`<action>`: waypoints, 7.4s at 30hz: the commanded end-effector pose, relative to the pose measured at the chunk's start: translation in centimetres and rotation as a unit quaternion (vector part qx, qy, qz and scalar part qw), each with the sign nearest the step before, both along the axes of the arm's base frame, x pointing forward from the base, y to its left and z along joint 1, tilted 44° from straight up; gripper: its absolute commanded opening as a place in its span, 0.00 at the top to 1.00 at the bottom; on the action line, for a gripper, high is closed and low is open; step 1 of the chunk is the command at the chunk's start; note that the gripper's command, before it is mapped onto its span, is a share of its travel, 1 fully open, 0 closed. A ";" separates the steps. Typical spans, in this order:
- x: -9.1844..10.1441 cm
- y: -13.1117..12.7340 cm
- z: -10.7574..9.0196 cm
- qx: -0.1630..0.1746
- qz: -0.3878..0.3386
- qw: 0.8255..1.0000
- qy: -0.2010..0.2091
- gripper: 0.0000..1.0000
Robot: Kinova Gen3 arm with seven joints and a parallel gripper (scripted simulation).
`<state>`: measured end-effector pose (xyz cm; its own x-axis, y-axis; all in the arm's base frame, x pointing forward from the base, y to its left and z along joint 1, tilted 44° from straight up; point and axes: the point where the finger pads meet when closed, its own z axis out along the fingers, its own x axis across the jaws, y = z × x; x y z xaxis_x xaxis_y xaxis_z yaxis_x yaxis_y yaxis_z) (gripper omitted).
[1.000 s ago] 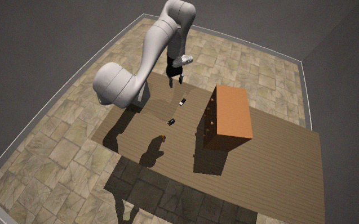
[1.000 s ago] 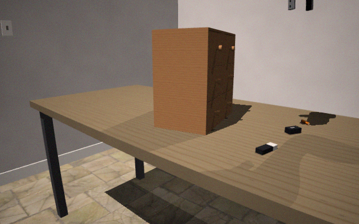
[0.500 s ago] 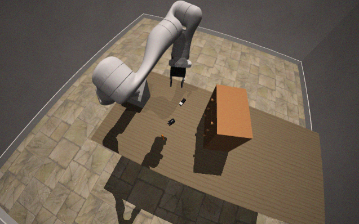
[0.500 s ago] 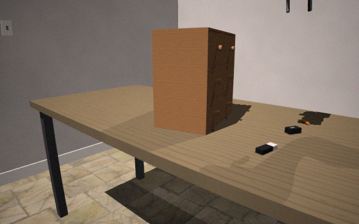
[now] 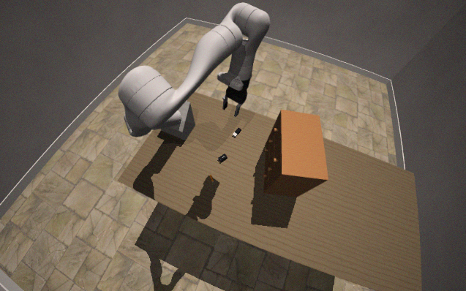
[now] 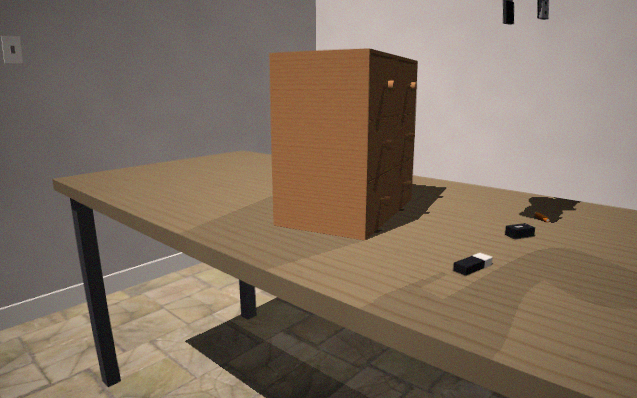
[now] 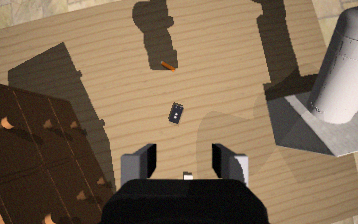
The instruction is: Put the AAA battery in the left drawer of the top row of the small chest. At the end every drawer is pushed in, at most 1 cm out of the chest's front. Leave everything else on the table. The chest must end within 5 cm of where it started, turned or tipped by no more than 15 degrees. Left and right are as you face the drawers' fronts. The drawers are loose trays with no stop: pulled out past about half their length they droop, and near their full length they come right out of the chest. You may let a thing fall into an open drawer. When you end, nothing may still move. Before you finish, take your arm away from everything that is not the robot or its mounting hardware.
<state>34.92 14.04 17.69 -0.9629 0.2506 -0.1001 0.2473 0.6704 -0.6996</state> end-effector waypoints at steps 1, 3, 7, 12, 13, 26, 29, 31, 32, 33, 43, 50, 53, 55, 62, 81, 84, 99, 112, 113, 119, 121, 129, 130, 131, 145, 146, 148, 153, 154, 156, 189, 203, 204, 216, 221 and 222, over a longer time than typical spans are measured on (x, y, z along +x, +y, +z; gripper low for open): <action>0.2 0.4 0.0 -0.004 -0.027 0.999 -0.033 0.00; 0.3 0.4 -0.1 -0.008 -0.056 0.996 -0.063 0.00; 0.6 0.6 -0.2 -0.015 -0.111 0.986 -0.120 0.00; 0.9 0.7 -0.3 -0.019 -0.149 0.976 -0.160 0.00; 1.0 0.8 -0.3 -0.020 -0.162 0.971 -0.173 0.00; 2.1 1.3 -0.6 -0.031 -0.277 0.914 -0.295 0.00; 2.2 1.3 -0.7 -0.032 -0.291 0.904 -0.310 0.00; 2.4 1.4 -0.7 -0.033 -0.304 0.895 -0.324 0.00; 2.4 1.4 -0.7 -0.034 -0.309 0.891 -0.330 0.00; 2.5 1.5 -0.7 -0.034 -0.315 0.887 -0.335 0.00; 2.9 1.6 -0.8 -0.036 -0.347 0.861 -0.369 0.00; 3.1 1.7 -0.8 -0.036 -0.356 0.854 -0.379 0.00; 3.1 1.7 -0.8 -0.036 -0.357 0.852 -0.380 0.00; 3.1 1.7 -0.8 -0.036 -0.358 0.852 -0.381 0.00; 3.1 1.7 -0.8 -0.036 -0.358 0.852 -0.381 0.00; 3.2 1.6 -1.0 -0.030 -0.353 0.852 -0.386 0.00; 3.3 1.5 -1.1 -0.027 -0.351 0.851 -0.389 0.00; 3.8 1.0 -1.8 -0.002 -0.335 0.850 -0.408 0.00; 4.5 0.3 -2.7 0.031 -0.311 0.845 -0.433 0.00; 4.6 0.3 -2.8 0.035 -0.309 0.845 -0.436 0.00; 5.0 -0.2 -3.5 0.058 -0.292 0.840 -0.453 0.00; 5.2 -0.4 -3.7 0.067 -0.285 0.839 -0.459 0.00; 5.8 -0.9 -4.5 0.094 -0.265 0.832 -0.478 0.00; 5.9 -1.0 -4.6 0.098 -0.262 0.831 -0.481 0.00; 6.0 -1.1 -4.8 0.103 -0.258 0.829 -0.485 0.00; 7.2 -2.3 -6.4 0.161 -0.213 0.810 -0.522 0.00; 7.2 -2.3 -6.4 0.161 -0.213 0.810 -0.522 0.00; 7.3 -2.5 -6.6 0.168 -0.207 0.807 -0.527 0.00; 7.6 -2.8 -7.1 0.184 -0.194 0.800 -0.537 0.00; 7.7 -2.9 -7.2 0.187 -0.191 0.799 -0.539 0.00; 7.8 -3.0 -7.3 0.192 -0.187 0.797 -0.542 0.00; 8.9 -4.0 -8.9 0.243 -0.144 0.771 -0.571 0.00; 9.1 -4.3 -9.2 0.253 -0.134 0.765 -0.577 0.00; 9.2 -4.3 -9.2 0.253 -0.134 0.765 -0.577 0.00; 9.2 -4.4 -9.3 0.258 -0.130 0.762 -0.579 0.00; 9.2 -4.4 -9.4 0.259 -0.130 0.762 -0.579 0.00; 9.2 -4.4 -9.4 0.259 -0.130 0.762 -0.579 0.00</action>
